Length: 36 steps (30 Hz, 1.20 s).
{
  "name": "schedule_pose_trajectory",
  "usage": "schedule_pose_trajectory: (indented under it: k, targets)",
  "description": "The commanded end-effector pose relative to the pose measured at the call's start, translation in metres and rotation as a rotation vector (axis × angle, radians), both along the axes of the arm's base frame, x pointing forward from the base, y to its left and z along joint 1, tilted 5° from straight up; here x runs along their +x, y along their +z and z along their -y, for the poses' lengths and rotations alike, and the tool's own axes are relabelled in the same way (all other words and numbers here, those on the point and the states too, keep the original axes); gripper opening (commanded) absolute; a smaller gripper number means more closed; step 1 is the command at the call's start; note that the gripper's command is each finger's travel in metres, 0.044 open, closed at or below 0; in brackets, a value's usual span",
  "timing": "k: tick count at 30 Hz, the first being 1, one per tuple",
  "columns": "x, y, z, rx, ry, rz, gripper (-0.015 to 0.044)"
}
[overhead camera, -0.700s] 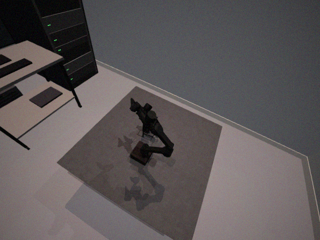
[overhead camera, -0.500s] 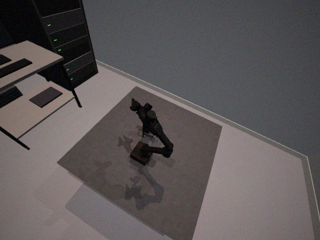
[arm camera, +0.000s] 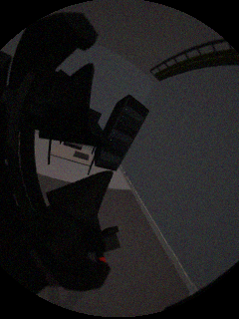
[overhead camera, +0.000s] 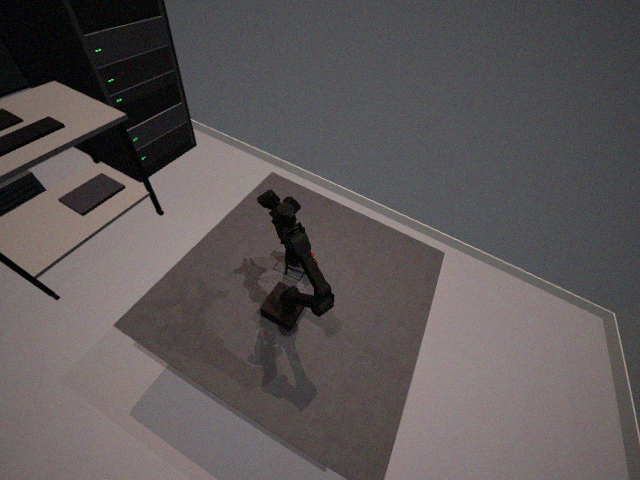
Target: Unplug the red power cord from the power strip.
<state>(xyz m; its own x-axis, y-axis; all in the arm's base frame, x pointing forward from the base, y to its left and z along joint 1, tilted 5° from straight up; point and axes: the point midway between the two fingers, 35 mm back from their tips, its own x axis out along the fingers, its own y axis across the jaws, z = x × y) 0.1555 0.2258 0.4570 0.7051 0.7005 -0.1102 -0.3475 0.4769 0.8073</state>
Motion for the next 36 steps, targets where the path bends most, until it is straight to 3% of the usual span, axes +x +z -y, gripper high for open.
schedule_pose_trajectory:
  k: [1, 11, 22, 29, 36]
  targets:
    - [0.029, -0.027, -0.002, -0.05, -0.084, -0.08, 0.016]
    - [0.108, -0.099, 0.028, -0.127, -0.358, -0.326, 0.016]
    - [0.167, -0.192, 0.1, -0.156, -0.679, -0.672, 0.016]
    - [0.171, -0.251, 0.141, -0.18, -0.838, -0.923, 0.016]
    - [0.137, -0.337, 0.202, -0.191, -1.114, -1.39, 0.016]
